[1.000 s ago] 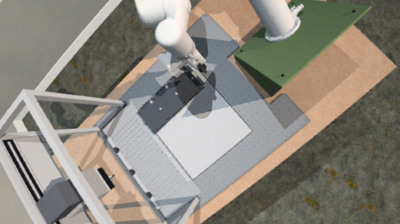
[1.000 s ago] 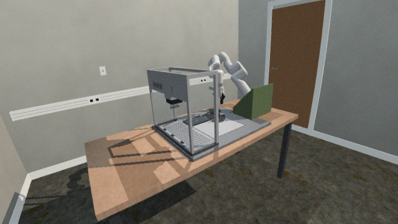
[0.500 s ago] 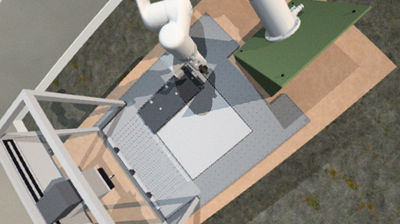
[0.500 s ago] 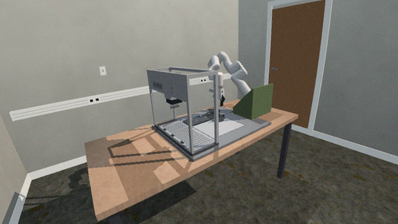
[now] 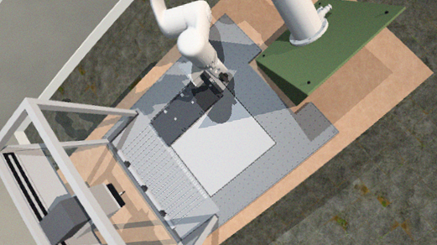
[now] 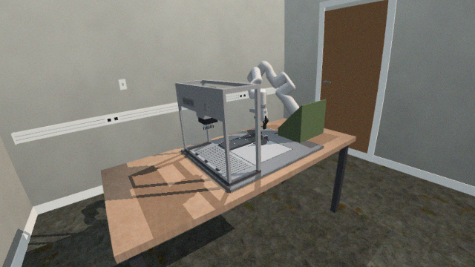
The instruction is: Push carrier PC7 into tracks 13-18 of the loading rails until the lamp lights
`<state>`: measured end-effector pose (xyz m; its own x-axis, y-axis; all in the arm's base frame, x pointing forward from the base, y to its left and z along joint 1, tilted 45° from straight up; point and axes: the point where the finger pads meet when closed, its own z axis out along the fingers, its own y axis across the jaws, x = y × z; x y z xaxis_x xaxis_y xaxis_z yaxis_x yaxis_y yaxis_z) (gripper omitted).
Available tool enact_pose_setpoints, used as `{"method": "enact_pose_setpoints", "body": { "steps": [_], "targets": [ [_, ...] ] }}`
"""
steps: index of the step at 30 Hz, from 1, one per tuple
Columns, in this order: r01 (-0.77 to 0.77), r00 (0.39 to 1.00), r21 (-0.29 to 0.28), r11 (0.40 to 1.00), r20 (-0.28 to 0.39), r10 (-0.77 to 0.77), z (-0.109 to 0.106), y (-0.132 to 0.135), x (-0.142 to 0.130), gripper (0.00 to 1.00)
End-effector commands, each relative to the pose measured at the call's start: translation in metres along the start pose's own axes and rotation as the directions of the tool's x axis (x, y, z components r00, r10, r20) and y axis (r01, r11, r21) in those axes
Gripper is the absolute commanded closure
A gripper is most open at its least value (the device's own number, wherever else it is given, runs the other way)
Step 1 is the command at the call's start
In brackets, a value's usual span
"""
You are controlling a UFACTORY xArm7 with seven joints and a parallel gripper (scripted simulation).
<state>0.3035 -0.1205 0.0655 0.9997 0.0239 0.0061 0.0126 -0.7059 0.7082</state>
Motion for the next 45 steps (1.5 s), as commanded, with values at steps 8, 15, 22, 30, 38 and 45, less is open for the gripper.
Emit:
{"method": "enact_pose_setpoints", "body": {
  "steps": [8, 15, 22, 30, 38, 45],
  "targets": [
    [0.000, 1.000, 0.000, 1.000, -0.003, 0.000, 0.018, -0.001, 0.001, 0.18],
    [0.001, 1.000, 0.001, 1.000, -0.003, -0.001, 0.026, -0.001, 0.001, 0.18],
    [0.001, 1.000, 0.001, 1.000, -0.003, -0.001, 0.038, -0.001, 0.001, 0.18],
    [0.001, 1.000, 0.001, 1.000, -0.003, -0.001, 0.038, -0.001, 0.001, 0.18],
    [0.001, 1.000, 0.001, 1.000, -0.003, -0.001, 0.042, -0.001, 0.001, 0.18],
    [0.001, 1.000, 0.001, 1.000, -0.003, -0.001, 0.045, -0.001, 0.001, 0.18]
  ]
}}
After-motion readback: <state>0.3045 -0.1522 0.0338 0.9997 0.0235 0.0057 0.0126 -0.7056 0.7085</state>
